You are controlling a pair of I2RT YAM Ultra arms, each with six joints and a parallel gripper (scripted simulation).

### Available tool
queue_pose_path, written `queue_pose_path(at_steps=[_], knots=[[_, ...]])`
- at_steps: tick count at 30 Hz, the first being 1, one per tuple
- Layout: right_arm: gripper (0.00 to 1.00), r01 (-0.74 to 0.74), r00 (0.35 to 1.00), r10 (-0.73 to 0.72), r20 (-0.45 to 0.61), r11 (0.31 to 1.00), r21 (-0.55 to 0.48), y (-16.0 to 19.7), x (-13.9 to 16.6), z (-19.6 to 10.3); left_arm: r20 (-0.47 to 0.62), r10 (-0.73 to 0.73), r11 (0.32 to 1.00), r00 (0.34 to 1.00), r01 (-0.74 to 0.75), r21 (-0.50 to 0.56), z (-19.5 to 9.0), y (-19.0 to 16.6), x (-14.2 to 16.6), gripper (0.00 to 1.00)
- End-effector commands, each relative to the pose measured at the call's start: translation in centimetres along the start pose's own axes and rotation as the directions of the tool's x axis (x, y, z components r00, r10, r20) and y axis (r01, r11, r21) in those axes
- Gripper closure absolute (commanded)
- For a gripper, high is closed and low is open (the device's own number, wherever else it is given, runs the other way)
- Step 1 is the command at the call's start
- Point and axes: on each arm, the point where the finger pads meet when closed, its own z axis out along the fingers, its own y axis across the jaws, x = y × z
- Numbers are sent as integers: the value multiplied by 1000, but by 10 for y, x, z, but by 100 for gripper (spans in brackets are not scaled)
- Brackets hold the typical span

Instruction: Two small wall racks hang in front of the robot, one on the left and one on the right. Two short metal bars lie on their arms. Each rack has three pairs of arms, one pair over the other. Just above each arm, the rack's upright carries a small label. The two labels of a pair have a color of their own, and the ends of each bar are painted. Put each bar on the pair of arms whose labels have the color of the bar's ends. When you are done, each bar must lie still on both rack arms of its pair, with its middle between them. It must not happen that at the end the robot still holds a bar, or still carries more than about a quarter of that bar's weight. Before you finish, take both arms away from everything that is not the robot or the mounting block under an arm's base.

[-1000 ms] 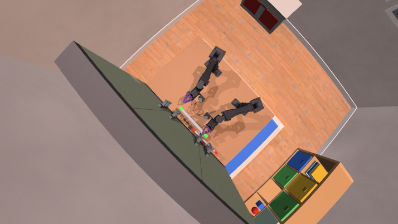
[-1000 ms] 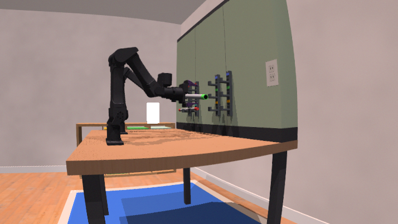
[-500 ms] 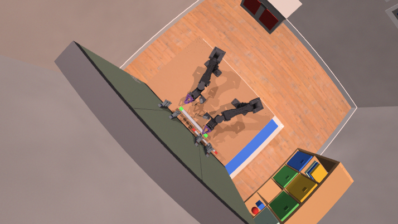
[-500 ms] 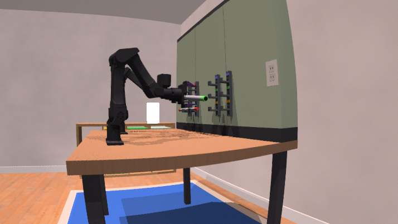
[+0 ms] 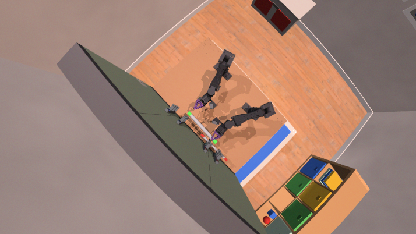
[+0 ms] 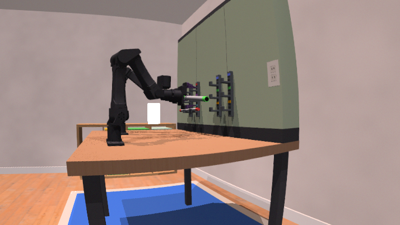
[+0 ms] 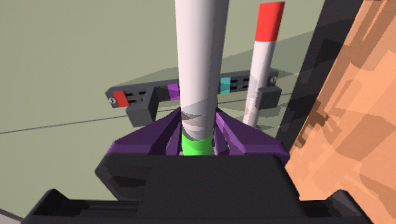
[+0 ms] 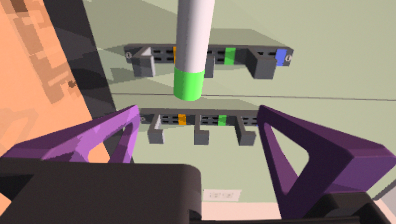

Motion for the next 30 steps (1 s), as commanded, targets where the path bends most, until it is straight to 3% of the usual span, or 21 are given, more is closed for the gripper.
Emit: queue_pose_path(at_steps=[1,30], knots=[[0,-9,1000,9,-7,1000,18,-1,-1,-1,8,-81,988,997,82,-129,-2,42,0,100],[0,-9,1000,9,-7,1000,18,2,-13,-4,8,-81,988,997,82,-129,-4,52,1,100]])
